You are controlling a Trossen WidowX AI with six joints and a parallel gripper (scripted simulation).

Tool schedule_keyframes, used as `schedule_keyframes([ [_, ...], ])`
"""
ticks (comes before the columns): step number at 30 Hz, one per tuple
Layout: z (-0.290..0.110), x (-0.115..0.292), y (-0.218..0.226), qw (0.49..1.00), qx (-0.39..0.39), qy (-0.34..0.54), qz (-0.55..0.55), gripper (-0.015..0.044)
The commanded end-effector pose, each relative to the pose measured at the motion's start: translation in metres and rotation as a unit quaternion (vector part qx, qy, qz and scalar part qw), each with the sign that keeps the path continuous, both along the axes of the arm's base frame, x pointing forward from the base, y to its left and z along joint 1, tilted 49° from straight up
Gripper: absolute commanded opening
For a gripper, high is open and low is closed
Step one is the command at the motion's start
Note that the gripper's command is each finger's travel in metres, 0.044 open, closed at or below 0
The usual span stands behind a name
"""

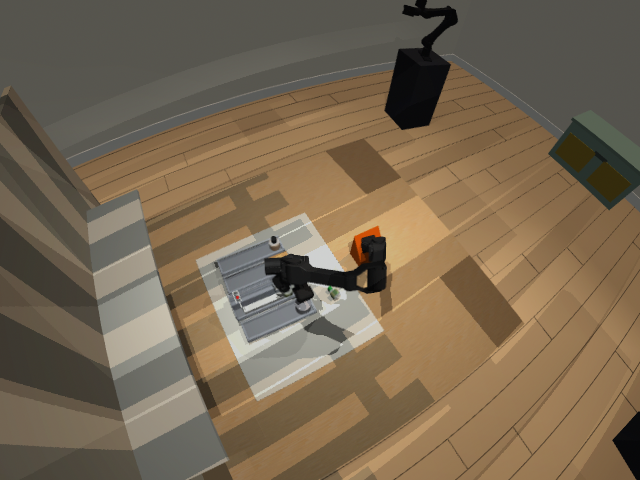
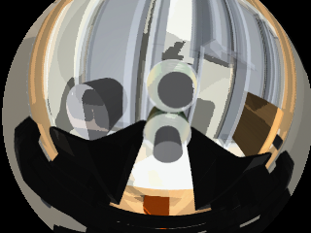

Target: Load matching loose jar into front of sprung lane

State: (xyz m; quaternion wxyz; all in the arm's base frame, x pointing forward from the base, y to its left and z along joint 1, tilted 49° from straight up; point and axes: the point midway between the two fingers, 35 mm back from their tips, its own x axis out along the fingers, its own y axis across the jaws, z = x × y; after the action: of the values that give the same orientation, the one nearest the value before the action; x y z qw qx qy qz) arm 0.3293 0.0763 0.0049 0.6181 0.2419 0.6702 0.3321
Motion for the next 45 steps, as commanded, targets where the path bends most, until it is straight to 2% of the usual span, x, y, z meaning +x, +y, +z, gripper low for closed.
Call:
schedule_keyframes([
  [1,0.0007,0.0028,0.0041,1.000,0.006,-0.007,0.000,0.0000],
  [45,-0.0011,-0.0041,0.0051,1.000,0.006,-0.007,0.000,0.0000],
])
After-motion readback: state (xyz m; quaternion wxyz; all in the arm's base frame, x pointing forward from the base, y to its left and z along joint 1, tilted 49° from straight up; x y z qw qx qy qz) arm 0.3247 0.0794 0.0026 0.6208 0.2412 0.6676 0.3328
